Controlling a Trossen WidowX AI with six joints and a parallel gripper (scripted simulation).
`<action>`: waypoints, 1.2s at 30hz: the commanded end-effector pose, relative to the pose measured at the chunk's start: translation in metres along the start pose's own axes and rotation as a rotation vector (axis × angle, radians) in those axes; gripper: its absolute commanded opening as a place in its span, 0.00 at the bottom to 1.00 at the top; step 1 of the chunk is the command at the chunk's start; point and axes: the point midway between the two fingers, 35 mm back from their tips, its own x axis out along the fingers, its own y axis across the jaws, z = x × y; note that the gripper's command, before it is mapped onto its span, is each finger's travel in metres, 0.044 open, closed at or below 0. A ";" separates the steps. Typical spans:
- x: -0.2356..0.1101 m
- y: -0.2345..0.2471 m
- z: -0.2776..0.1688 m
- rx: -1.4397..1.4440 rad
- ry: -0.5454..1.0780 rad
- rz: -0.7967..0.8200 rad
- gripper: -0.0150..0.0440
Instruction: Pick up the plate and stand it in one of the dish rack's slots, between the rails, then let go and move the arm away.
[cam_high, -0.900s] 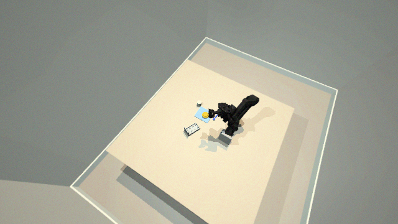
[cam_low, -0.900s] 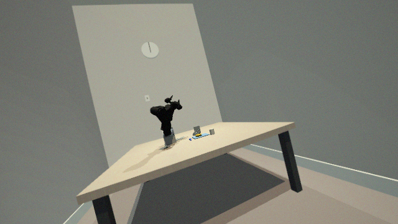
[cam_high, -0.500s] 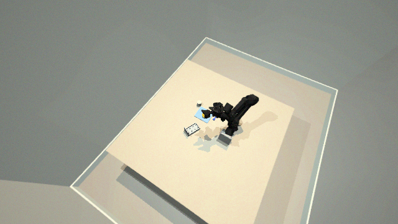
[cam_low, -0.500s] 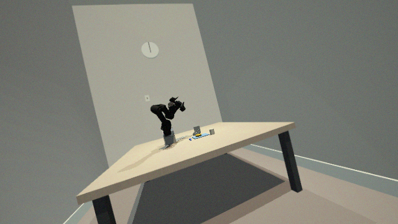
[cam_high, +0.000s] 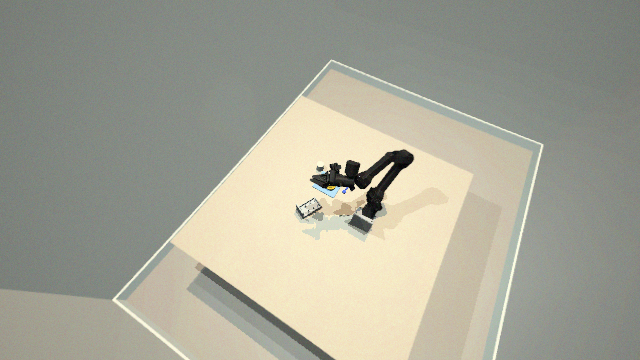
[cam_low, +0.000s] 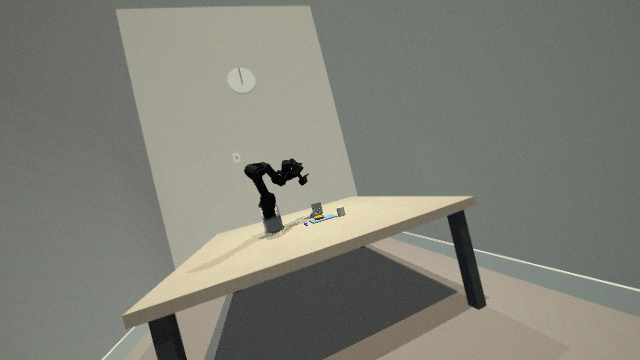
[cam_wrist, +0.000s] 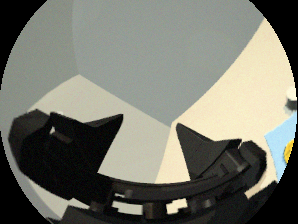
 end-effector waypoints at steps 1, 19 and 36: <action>0.011 -0.023 0.003 -0.046 0.026 -0.123 0.93; 0.012 -0.132 0.015 -0.226 0.251 -0.664 0.93; -0.041 -0.211 0.034 -0.380 0.600 -1.098 0.93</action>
